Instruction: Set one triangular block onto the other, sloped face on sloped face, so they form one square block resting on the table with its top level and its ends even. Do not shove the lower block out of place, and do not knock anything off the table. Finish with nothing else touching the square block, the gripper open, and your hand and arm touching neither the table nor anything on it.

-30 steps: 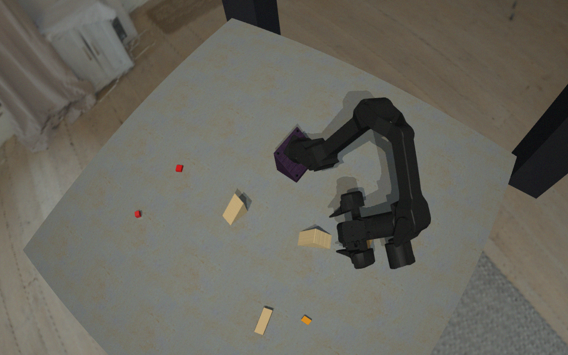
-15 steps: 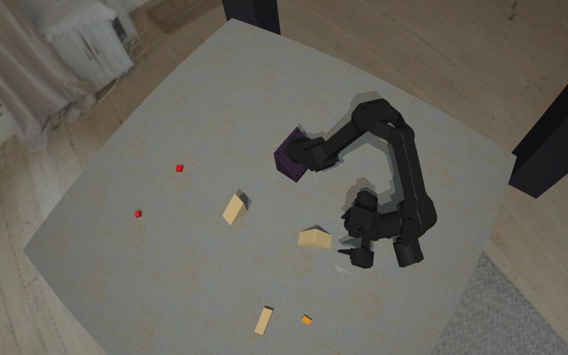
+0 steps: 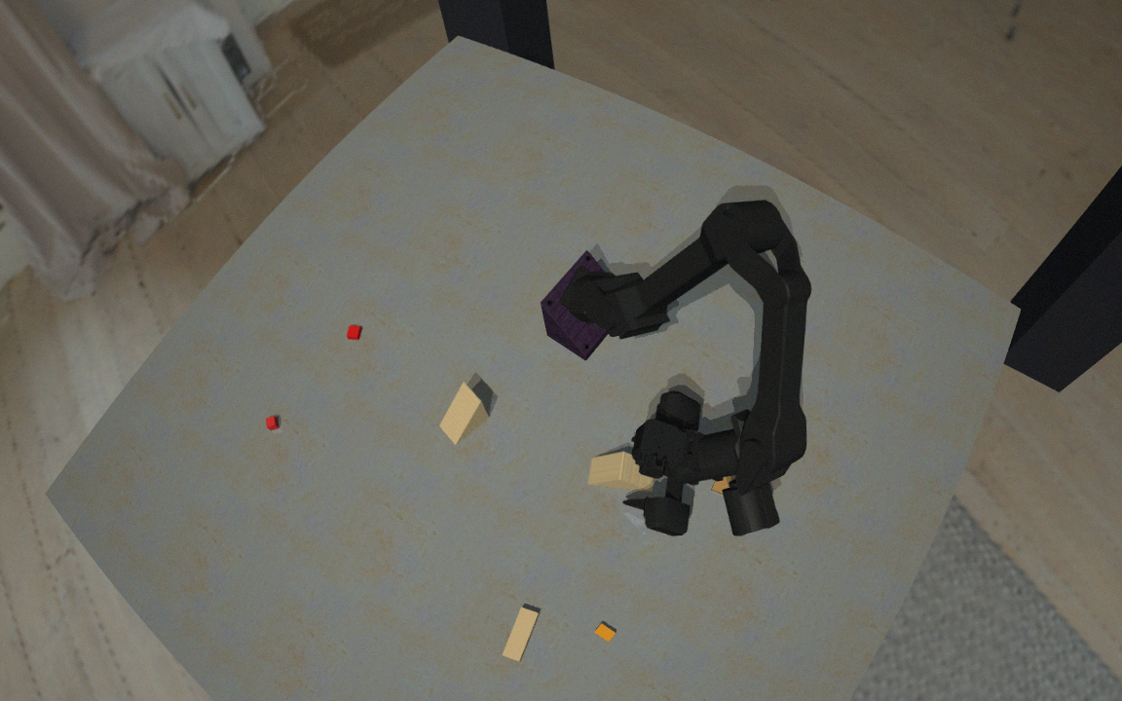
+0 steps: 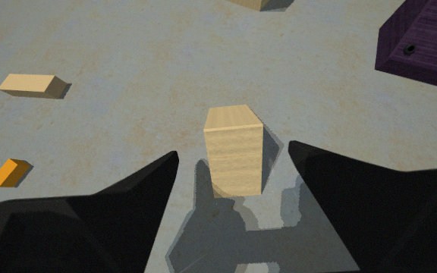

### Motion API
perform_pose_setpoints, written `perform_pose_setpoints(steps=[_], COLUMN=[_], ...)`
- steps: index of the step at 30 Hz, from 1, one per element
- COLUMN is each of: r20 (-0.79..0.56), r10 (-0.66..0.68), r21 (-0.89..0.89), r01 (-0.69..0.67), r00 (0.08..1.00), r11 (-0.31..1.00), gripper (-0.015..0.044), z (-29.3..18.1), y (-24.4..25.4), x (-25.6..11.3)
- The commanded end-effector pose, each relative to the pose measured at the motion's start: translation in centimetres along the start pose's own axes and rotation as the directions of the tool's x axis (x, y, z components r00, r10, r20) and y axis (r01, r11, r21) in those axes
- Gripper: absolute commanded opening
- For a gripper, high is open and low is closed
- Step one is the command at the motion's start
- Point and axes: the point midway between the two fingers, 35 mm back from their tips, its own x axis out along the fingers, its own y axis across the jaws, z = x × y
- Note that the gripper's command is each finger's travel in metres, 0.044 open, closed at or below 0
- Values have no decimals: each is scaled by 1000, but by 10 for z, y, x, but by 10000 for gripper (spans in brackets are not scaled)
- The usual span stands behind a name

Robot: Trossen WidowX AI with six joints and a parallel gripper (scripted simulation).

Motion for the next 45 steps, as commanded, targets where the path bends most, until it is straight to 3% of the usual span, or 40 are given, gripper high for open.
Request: perform_pose_setpoints(steps=[1, 9, 19, 26, 31, 45], r20=[-2, -2, 2, 2, 3, 8], r10=[-3, -2, -1, -1, -2, -5], r21=[-3, -3, 1, 1, 1, 0], r01=[3, 2, 1, 1, 2, 5], r00=[1000, 1000, 1000, 1000, 1000, 1000], r11=[1000, 1000, 1000, 1000, 1000, 1000], gripper=[440, 440, 178, 131, 0, 0], z=[2, 1, 2, 2, 4, 52], y=[-3, -1, -2, -2, -1, 4], x=[19, 19, 18, 18, 16, -29])
